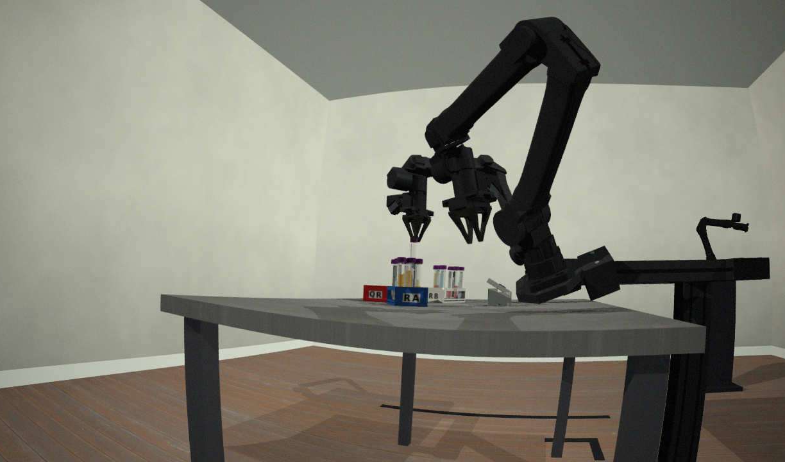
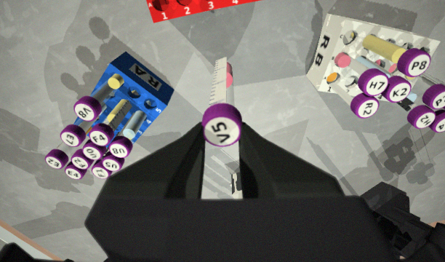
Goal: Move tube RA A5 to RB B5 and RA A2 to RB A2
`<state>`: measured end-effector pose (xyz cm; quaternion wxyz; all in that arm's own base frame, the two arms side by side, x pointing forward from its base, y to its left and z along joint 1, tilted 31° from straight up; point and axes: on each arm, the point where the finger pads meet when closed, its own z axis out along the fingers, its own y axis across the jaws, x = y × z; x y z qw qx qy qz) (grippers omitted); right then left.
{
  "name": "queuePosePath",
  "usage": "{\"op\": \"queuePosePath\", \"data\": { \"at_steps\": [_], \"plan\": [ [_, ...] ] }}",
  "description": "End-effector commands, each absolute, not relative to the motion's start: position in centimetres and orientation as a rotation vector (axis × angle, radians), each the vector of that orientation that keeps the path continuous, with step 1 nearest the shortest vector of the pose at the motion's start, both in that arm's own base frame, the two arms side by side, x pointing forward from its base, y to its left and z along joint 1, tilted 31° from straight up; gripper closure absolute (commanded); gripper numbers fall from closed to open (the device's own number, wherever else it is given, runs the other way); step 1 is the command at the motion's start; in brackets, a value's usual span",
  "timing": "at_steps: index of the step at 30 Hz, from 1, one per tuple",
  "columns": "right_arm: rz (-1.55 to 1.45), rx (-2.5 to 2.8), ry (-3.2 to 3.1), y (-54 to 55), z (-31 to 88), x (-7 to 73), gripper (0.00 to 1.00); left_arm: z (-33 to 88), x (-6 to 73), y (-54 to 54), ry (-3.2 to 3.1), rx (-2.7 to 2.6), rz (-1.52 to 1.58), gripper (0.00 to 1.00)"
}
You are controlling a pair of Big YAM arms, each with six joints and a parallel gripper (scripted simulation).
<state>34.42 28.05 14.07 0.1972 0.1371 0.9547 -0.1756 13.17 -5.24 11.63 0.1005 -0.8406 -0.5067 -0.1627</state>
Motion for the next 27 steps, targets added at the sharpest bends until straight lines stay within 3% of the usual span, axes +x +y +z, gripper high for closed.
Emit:
{"op": "queuePosePath", "data": {
  "at_steps": [1, 27],
  "plan": [
    [-0.52, 0.285, 2.696, 26.9, 14.77, 34.68, 1.0, 12.54, 13.74, -5.87, -1.516, -2.502, -0.492, 0.7],
    [-0.73, -0.858, 2.722, 27.61, 13.9, 34.27, 1.0, 12.54, 13.74, -5.87, -1.516, -2.502, -0.492, 0.7]
  ]
}}
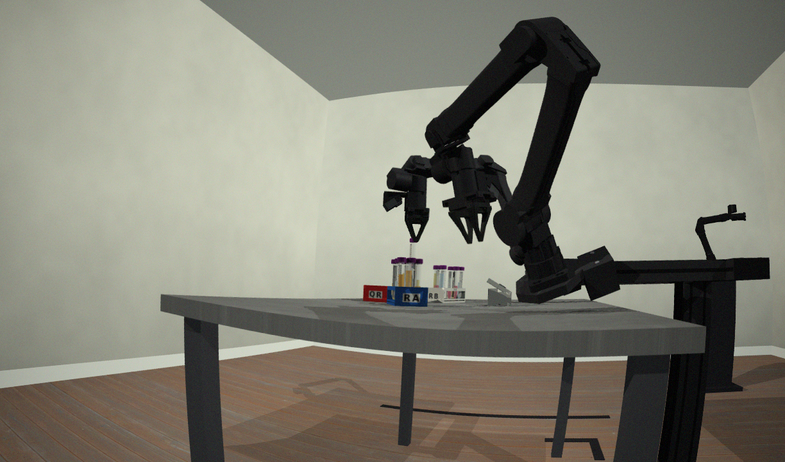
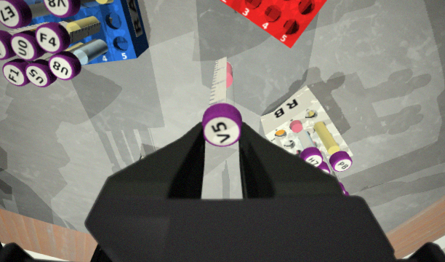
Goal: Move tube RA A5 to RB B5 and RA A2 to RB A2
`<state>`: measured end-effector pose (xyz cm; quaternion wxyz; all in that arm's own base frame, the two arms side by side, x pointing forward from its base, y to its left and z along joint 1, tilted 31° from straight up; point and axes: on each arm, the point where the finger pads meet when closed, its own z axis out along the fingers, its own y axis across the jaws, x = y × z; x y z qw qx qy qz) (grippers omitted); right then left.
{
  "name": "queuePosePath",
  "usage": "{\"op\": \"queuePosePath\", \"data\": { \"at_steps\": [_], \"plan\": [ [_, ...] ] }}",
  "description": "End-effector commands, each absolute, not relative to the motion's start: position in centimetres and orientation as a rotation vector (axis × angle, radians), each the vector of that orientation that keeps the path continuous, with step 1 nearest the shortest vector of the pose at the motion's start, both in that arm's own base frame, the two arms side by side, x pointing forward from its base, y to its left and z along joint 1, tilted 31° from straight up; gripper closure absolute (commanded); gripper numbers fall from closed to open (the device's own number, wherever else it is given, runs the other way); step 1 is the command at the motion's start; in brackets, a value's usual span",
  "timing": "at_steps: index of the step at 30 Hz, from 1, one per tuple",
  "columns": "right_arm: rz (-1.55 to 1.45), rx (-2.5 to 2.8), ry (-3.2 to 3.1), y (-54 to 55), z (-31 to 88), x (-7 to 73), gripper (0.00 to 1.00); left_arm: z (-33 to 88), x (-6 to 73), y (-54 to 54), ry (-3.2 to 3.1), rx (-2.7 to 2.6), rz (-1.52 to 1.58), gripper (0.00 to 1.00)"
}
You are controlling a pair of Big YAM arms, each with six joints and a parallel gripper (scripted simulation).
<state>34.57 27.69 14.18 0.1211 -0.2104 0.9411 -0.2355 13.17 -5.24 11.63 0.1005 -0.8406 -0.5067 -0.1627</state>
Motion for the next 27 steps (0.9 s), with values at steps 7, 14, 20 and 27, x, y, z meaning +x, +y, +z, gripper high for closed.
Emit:
{"op": "queuePosePath", "data": {
  "at_steps": [7, 14, 20, 27],
  "plan": [
    [-0.719, -0.972, 2.682, 29.3, 14.8, 35.3, 1.0, 12.5, 13.7, -5.9, -1.516, -2.502, -0.492, 0.7],
    [-0.719, -0.965, 2.686, 31.1, 14.5, 36.7, 1.0, 12.5, 13.7, -5.9, -1.516, -2.502, -0.492, 0.7],
    [-0.716, -0.981, 2.677, 32.7, 14.2, 37.0, 1.0, 12.5, 13.7, -5.9, -1.516, -2.502, -0.492, 0.7],
    [-0.719, -0.935, 2.695, 33.2, 14.0, 38.7, 1.0, 12.5, 13.7, -5.9, -1.516, -2.502, -0.492, 0.7]
  ]
}}
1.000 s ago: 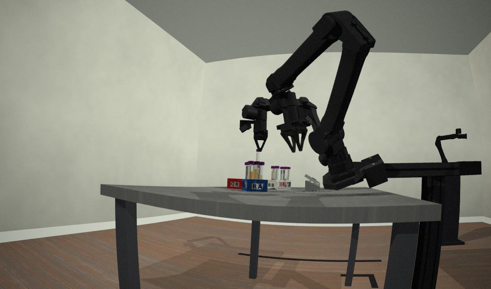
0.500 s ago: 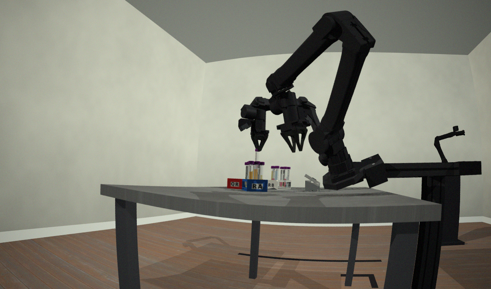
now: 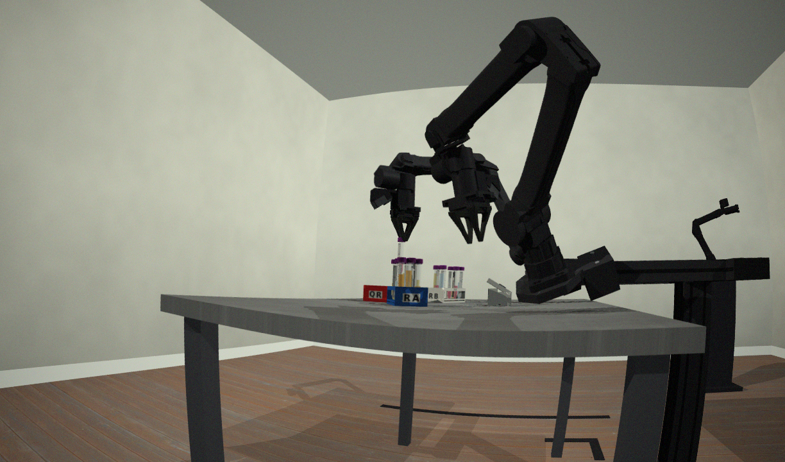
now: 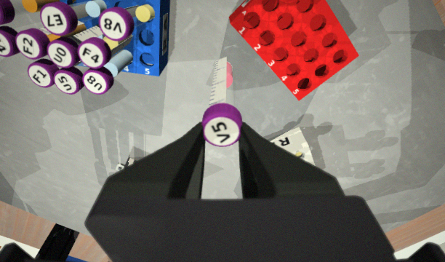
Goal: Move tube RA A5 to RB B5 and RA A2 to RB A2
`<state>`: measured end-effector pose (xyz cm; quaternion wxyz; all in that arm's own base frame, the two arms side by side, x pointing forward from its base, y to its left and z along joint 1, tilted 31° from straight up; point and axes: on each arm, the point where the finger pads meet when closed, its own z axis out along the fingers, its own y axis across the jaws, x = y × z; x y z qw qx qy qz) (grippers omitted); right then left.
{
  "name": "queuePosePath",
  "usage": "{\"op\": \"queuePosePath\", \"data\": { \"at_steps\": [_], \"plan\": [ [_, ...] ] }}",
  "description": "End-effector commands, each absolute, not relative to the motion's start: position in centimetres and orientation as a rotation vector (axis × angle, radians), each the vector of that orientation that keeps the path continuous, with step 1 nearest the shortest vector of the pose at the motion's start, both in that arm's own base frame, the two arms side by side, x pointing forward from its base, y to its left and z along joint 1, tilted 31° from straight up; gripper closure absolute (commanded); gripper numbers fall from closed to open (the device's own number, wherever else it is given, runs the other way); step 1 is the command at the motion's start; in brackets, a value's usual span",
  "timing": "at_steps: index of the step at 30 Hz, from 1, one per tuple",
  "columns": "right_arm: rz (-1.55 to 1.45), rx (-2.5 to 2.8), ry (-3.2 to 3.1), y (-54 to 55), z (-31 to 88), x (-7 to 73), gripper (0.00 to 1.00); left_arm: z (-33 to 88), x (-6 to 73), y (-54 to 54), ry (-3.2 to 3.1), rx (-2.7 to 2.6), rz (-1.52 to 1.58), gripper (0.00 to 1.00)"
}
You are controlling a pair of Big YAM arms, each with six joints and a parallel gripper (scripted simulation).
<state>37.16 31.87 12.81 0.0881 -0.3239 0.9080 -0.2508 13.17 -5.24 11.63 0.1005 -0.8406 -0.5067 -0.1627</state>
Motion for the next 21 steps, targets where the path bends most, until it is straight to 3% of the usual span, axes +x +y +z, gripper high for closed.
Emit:
{"op": "queuePosePath", "data": {
  "at_steps": [1, 21],
  "plan": [
    [-0.723, -0.939, 2.697, 32.9, 14.1, 39.1, 1.0, 12.5, 13.7, -5.9, -1.516, -2.502, -0.492, 0.7],
    [-0.726, -0.942, 2.695, 32.6, 15.1, 42.0, 1.0, 12.5, 13.7, -5.9, -1.516, -2.502, -0.492, 0.7]
  ]
}}
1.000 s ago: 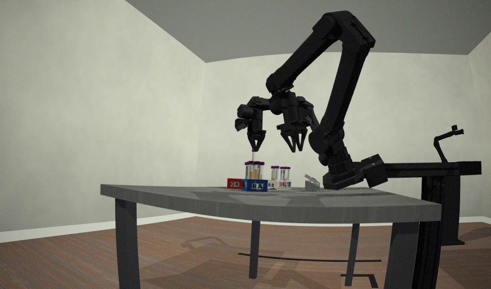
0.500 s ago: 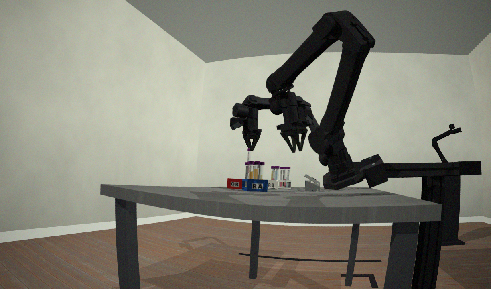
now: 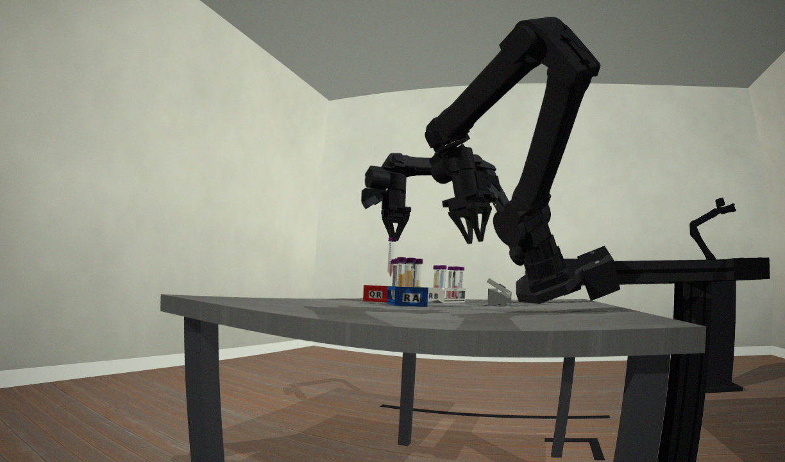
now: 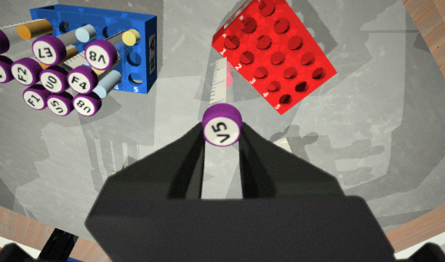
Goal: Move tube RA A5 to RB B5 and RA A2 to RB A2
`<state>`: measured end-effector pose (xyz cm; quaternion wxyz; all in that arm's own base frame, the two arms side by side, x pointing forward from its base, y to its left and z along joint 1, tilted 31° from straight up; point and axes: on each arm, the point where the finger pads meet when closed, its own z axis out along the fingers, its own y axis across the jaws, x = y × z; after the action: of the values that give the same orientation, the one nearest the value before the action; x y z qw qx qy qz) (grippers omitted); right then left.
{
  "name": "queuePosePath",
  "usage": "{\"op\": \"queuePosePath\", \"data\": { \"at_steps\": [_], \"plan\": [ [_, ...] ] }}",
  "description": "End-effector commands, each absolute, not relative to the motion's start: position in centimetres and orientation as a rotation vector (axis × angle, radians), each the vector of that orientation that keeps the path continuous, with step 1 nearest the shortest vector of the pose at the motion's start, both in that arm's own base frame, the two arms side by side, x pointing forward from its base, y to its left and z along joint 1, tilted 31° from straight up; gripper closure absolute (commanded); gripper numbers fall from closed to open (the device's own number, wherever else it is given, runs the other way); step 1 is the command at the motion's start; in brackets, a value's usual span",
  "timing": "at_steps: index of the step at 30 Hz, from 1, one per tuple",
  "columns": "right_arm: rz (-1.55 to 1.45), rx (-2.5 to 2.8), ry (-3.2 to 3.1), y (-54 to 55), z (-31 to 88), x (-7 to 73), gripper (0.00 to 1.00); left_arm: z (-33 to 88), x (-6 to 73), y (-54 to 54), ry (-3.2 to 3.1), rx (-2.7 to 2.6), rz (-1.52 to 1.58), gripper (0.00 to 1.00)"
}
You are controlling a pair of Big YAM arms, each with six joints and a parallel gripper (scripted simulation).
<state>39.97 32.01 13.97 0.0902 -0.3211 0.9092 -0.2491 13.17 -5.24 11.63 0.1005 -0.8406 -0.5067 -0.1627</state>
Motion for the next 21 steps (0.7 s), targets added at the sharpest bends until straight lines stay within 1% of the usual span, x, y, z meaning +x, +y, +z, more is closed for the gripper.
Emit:
{"op": "queuePosePath", "data": {
  "at_steps": [1, 21],
  "plan": [
    [-0.727, -0.942, 2.695, 32.6, 15.2, 42.1, 1.0, 12.5, 13.7, -5.9, -1.516, -2.502, -0.492, 0.7],
    [-0.728, -0.941, 2.694, 32.4, 16.3, 45.0, 1.0, 12.5, 13.7, -5.9, -1.516, -2.502, -0.492, 0.7]
  ]
}}
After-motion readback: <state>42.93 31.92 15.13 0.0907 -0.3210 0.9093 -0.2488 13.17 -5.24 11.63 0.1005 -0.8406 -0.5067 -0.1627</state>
